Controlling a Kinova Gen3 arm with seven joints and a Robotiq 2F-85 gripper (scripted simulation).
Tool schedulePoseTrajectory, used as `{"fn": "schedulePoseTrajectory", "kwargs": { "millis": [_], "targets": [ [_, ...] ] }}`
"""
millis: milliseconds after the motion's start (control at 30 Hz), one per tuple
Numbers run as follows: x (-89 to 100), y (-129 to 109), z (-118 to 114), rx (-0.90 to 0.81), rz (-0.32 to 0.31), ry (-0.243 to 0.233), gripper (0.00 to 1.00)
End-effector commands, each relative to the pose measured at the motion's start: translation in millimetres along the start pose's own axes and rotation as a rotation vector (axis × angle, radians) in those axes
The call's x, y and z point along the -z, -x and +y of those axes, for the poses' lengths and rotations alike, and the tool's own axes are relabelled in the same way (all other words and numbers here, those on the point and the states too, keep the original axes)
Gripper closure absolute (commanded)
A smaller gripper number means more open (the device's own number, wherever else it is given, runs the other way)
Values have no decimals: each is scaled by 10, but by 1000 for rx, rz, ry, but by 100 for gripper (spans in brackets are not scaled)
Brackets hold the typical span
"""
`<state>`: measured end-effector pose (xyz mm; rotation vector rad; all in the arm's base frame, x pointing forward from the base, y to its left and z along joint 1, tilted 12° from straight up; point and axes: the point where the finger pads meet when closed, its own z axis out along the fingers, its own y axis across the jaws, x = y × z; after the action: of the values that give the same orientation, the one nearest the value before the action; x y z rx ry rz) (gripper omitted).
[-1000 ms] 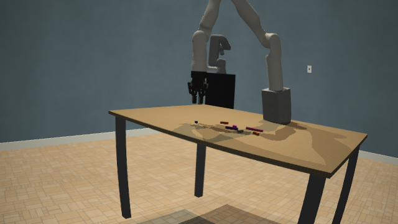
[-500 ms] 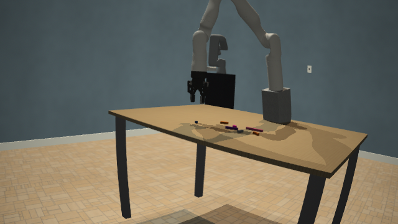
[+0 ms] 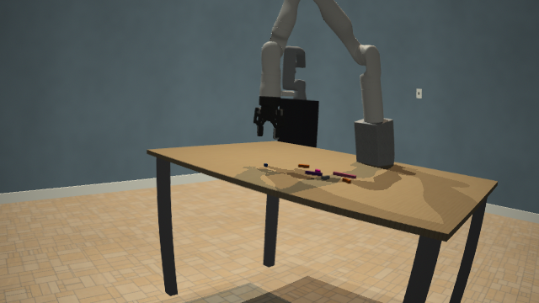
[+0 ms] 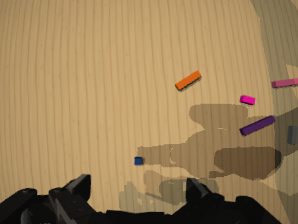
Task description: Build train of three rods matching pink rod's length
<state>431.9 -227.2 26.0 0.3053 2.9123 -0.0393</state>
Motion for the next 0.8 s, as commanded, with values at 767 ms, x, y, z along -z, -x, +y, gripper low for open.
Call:
{"fn": "schedulePoseTrajectory", "kwargs": {
  "millis": [767],
  "targets": [
    [-76,47,547,-271,7,6,0]
  ]
}}
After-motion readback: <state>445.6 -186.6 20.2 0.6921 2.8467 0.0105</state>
